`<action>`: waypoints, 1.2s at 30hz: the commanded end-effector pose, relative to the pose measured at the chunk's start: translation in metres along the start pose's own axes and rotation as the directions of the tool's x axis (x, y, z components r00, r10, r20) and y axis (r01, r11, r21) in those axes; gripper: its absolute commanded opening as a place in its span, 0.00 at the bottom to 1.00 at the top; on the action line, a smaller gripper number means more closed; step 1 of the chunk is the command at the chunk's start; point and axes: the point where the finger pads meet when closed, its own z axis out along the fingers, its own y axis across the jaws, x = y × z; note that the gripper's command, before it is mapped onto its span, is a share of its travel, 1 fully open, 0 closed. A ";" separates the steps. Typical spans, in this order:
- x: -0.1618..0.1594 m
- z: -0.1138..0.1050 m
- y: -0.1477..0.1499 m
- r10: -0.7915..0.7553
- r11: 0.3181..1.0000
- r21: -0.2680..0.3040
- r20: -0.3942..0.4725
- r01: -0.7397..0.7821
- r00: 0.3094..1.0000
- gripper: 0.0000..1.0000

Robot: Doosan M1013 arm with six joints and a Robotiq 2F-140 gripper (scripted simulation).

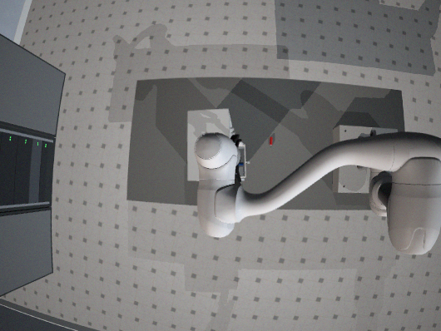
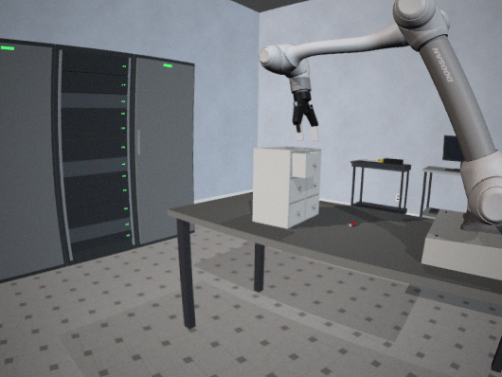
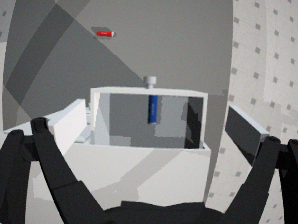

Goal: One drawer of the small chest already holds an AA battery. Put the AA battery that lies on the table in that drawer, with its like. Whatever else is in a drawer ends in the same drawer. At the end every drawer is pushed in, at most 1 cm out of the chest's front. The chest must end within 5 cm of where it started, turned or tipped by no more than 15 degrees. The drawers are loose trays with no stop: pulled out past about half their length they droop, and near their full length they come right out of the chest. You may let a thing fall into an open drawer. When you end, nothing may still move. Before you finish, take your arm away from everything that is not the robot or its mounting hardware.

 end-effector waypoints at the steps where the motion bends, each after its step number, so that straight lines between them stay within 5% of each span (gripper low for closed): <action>1: 0.000 0.000 0.000 0.000 1.000 0.000 0.000 0.000 1.000 1.00; 36: 0.000 0.000 0.000 -0.010 1.000 0.001 0.000 0.010 1.000 1.00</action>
